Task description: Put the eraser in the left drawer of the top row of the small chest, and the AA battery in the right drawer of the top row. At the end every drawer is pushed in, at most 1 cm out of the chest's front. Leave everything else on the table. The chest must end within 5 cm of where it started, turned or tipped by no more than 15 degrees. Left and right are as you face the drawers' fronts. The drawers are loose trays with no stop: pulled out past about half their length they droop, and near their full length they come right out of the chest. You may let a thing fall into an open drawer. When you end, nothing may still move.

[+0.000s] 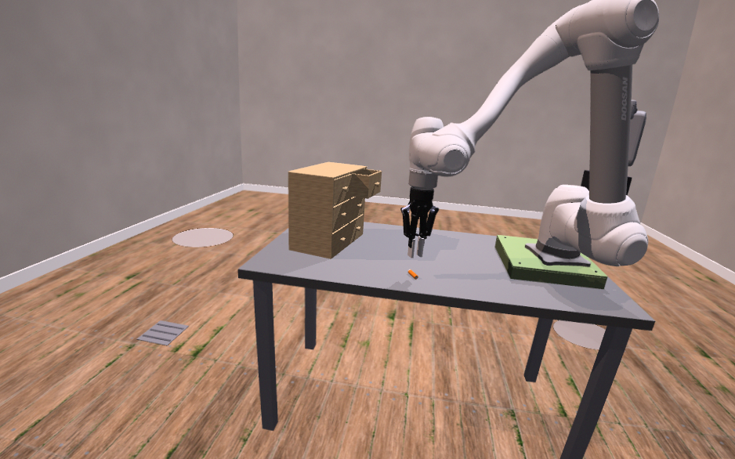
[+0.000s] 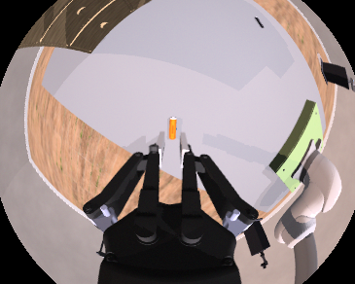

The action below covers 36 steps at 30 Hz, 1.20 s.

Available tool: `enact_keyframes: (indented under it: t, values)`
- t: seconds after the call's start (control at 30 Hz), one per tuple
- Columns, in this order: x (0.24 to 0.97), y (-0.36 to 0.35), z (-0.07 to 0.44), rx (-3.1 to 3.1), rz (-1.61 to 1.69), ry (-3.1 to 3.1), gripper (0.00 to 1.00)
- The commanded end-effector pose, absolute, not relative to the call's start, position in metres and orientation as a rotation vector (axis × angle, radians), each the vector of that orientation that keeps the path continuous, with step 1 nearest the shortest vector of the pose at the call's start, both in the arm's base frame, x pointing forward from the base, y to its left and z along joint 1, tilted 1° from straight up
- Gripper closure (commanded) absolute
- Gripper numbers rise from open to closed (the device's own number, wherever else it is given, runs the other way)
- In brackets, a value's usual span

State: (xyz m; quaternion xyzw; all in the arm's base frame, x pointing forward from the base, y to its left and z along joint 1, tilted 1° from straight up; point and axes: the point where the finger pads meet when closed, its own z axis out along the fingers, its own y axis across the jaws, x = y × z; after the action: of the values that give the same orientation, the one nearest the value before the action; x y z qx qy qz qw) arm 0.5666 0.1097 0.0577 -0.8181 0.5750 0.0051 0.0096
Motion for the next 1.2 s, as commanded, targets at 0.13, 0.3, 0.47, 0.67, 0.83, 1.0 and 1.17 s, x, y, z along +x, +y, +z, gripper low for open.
enact_keyframes:
  t: [0.13, 0.3, 0.47, 0.67, 0.83, 1.0, 1.17]
  values:
    - [0.567, 0.11, 0.058, -2.555, 0.016, 1.796, 0.83]
    - [0.567, 0.11, 0.058, -2.555, 0.016, 1.796, 0.83]
    - [0.567, 0.11, 0.058, -2.555, 0.016, 1.796, 0.83]
    - [0.567, 0.11, 0.057, -2.555, 0.016, 1.796, 0.83]
    - [0.567, 0.11, 0.052, -2.555, 0.016, 1.796, 0.83]
    - [0.567, 0.11, 0.046, -2.555, 0.016, 1.796, 0.83]
    - [0.567, 0.11, 0.034, -2.555, 0.016, 1.796, 0.83]
